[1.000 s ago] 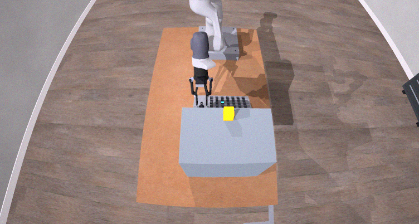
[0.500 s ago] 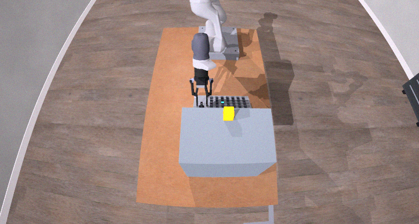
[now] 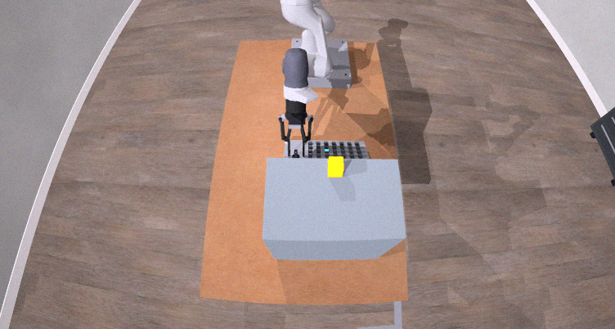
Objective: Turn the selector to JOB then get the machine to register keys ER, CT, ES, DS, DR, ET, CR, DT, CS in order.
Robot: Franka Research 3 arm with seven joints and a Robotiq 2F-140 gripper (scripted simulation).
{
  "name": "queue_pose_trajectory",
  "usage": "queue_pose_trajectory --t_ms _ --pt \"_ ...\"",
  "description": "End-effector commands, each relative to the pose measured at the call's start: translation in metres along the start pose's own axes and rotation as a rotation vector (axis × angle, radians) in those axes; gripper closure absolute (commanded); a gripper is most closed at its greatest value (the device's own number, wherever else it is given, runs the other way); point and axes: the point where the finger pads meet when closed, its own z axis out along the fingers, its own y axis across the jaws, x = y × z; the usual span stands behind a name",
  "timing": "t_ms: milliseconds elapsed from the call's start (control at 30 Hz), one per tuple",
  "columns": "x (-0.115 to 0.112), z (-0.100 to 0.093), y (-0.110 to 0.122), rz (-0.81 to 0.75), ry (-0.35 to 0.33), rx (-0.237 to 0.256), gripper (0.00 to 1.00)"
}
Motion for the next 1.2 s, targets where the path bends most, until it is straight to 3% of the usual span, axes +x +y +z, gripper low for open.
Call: queue_pose_trajectory --t_ms 0,333,367,1167 --pt "0.0024 -0.0010 0.0015 -0.006 0.008 -0.005 0.60" --pt "0.0024 -0.0010 0.0015 -0.006 0.008 -0.005 0.60" --pt "0.0024 -0.0010 0.0015 -0.006 0.008 -0.005 0.90" --pt "0.0024 -0.0010 0.0015 -0.006 0.008 -0.005 0.90"
